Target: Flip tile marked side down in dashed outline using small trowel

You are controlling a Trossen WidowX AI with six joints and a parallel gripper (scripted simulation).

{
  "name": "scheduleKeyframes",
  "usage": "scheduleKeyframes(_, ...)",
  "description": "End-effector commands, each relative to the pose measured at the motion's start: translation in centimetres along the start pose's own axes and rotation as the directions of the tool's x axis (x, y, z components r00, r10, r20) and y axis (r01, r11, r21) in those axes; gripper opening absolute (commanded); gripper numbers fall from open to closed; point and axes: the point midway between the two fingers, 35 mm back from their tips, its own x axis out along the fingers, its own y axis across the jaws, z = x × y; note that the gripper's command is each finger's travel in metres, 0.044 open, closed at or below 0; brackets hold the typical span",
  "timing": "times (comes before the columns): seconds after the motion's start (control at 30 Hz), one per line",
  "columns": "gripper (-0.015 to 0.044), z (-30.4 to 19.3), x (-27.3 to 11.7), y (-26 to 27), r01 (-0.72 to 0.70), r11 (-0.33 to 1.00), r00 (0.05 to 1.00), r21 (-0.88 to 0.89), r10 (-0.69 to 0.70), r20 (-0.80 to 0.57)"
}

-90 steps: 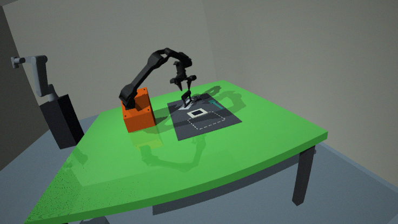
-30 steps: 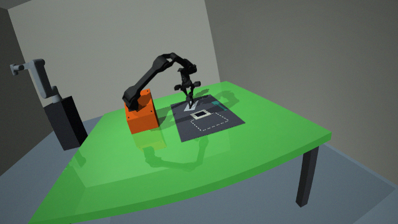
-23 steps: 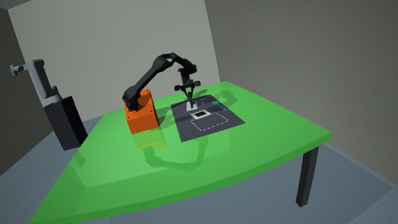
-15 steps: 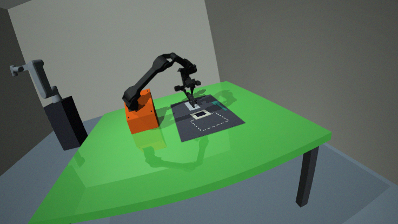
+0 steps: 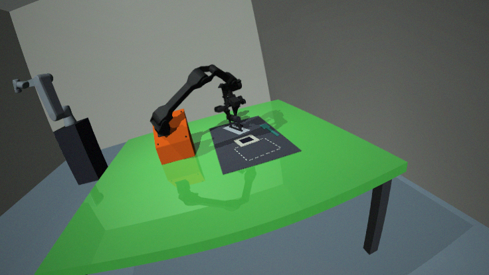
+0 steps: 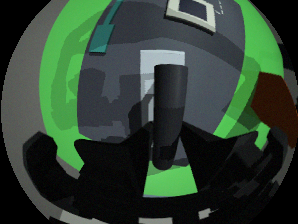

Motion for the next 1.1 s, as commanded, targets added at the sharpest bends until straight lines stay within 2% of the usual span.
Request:
scheduleKeyframes(0.0,0.0183,0.1,0.1,-0.1,0.003,1.0,1.0,-0.021,-0.003,0.003)
scheduleKeyframes(0.1,0.0261,0.1,0.1,-0.1,0.003,1.0,1.0,-0.021,-0.003,0.003)
scheduleKeyframes(0.13,0.027,0.1,0.1,-0.1,0.003,1.0,1.0,-0.021,-0.003,0.003)
scheduleKeyframes(0.73,0.027,0.1,0.1,-0.1,0.003,1.0,1.0,-0.021,-0.003,0.003)
scheduleKeyframes(0.9,0.027,0.0,-4.2,-0.3,0.003,1.0,1.0,-0.021,-0.003,0.003)
scheduleKeyframes(1.07,0.027,0.0,-4.5,-0.3,0.003,1.0,1.0,-0.021,-0.003,0.003)
